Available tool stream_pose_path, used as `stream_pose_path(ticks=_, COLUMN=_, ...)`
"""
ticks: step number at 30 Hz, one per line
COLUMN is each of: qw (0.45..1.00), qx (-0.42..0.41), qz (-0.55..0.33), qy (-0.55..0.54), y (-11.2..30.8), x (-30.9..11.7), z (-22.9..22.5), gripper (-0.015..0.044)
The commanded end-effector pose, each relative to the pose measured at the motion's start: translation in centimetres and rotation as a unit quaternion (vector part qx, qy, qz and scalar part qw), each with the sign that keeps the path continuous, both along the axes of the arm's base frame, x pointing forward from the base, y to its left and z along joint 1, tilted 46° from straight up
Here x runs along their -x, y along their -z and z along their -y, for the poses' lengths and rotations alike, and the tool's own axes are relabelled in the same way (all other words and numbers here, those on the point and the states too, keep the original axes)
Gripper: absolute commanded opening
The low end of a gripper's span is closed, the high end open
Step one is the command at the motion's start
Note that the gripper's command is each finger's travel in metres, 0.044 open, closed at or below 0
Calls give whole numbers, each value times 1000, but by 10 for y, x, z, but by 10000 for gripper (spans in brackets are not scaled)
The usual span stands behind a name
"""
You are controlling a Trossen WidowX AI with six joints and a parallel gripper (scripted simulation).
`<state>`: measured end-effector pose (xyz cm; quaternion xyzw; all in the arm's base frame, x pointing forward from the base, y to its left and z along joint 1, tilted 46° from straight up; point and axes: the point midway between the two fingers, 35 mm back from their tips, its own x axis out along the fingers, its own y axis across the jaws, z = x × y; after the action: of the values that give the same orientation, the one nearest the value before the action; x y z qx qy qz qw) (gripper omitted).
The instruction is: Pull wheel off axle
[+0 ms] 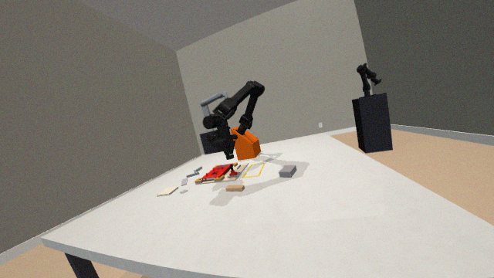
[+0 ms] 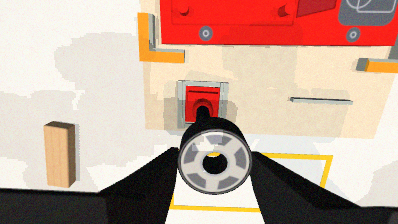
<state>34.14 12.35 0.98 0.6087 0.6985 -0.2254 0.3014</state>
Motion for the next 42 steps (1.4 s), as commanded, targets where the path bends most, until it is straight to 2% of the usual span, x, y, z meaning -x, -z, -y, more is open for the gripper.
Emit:
stream_pose_path(ticks=1, qw=1000, qx=1, qz=-1, qy=-2, y=-8, x=8, z=-8, gripper=0)
stream_pose_path(ticks=27, qw=1000, qx=-1, qz=3, qy=-5, y=-68, x=66, z=-50, gripper=0)
stream_pose_path(ticks=42, qw=1000, qx=-1, qz=3, qy=-5, y=-50, x=69, z=-71, gripper=0)
